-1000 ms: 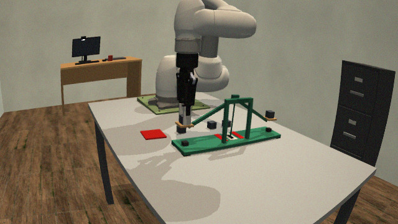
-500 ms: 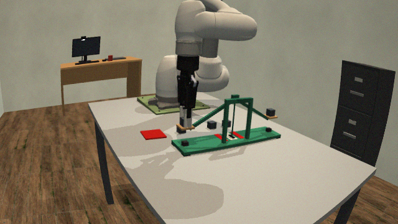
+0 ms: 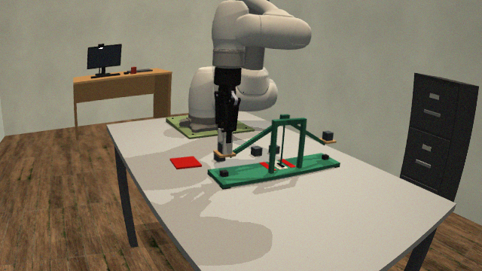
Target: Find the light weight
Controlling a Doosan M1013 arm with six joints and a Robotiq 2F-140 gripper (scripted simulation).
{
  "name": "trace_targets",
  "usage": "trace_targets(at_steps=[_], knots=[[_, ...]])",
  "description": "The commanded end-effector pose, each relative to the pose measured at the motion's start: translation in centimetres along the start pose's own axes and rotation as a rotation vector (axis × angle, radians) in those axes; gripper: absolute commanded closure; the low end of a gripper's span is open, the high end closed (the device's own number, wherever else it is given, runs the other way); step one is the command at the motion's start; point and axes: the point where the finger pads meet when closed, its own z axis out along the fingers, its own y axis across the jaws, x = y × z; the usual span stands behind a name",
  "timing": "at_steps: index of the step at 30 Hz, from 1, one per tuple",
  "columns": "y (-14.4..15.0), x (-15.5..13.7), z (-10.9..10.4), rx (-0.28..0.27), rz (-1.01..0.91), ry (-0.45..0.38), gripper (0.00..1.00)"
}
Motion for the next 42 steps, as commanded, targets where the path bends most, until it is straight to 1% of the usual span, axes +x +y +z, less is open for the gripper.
trace_targets(at_steps=[1,17,18,20,21,23,24,26,27,31,32,42], knots=[[0.0,0.0,-0.01,0.0,0.0,0.0,0.76],[0.0,0.0,-0.01,0.0,0.0,0.0,0.76],[0.0,0.0,-0.01,0.0,0.0,0.0,0.74],[0.0,0.0,-0.01,0.0,0.0,0.0,0.74],[0.0,0.0,-0.01,0.0,0.0,0.0,0.71],[0.0,0.0,-0.01,0.0,0.0,0.0,0.71],[0.0,0.0,-0.01,0.0,0.0,0.0,0.69],[0.0,0.0,-0.01,0.0,0.0,0.0,0.69],[0.0,0.0,-0.01,0.0,0.0,0.0,0.67],[0.0,0.0,-0.01,0.0,0.0,0.0,0.67],[0.0,0.0,-0.01,0.0,0.0,0.0,0.65],[0.0,0.0,-0.03,0.0,0.0,0.0,0.65]])
